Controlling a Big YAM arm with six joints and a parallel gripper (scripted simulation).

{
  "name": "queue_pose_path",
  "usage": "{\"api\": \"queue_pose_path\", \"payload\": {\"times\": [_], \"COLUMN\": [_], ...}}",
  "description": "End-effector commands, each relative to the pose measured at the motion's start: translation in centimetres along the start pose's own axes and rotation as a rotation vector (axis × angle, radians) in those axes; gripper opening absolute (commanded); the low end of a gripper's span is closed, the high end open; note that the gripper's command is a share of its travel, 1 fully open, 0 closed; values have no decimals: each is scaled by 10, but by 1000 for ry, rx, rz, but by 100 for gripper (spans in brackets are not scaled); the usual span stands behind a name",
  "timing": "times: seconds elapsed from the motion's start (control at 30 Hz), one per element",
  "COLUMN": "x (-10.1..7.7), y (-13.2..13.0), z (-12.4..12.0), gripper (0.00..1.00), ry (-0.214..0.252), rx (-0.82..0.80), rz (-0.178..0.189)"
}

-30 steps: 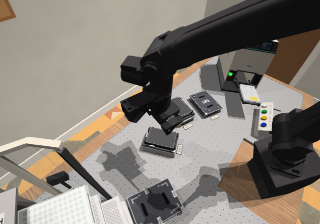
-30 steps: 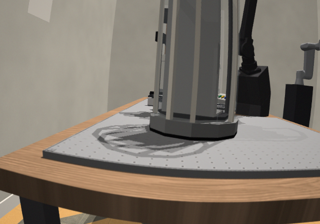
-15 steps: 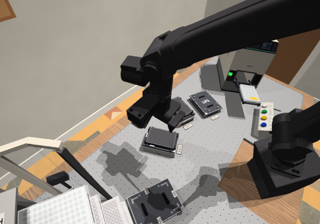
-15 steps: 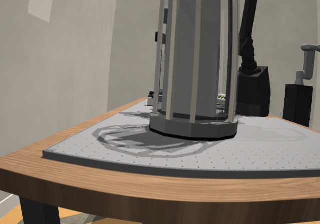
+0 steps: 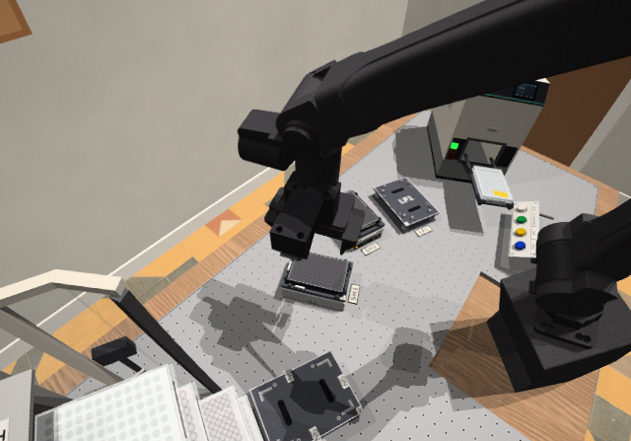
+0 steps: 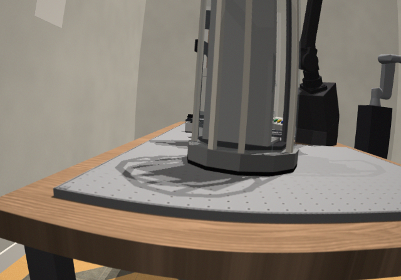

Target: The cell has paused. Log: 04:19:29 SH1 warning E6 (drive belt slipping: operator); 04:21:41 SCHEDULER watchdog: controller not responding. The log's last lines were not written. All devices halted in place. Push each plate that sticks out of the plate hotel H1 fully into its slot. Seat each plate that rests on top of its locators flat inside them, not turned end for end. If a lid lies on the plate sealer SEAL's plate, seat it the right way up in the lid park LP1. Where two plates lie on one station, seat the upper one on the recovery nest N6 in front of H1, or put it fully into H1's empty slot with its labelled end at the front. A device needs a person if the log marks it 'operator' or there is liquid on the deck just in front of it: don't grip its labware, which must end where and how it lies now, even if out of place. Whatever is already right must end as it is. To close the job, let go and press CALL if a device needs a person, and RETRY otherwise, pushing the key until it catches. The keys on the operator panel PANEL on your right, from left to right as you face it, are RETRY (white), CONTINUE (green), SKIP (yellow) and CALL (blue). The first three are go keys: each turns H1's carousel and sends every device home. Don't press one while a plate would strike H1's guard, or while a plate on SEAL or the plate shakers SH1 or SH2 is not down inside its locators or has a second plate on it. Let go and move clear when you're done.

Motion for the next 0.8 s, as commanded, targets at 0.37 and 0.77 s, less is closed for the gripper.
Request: {"api": "queue_pose_path", "payload": {"times": [0.37, 0.77], "x": [8, 35], "y": [-1, 0], "z": [0, 3], "gripper": [100, 100], "ry": [-2, -2], "rx": [-84, -69], "rz": [1, 3]}}
Point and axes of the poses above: the point where the finger pads meet when closed, its own x axis out along the fingers, its own y axis across the jaws, z = x × y, the point moved 3 cm from there along -x, back along the fingers, and after that the axes turned 7 degrees about x, right-handed, at the moved point
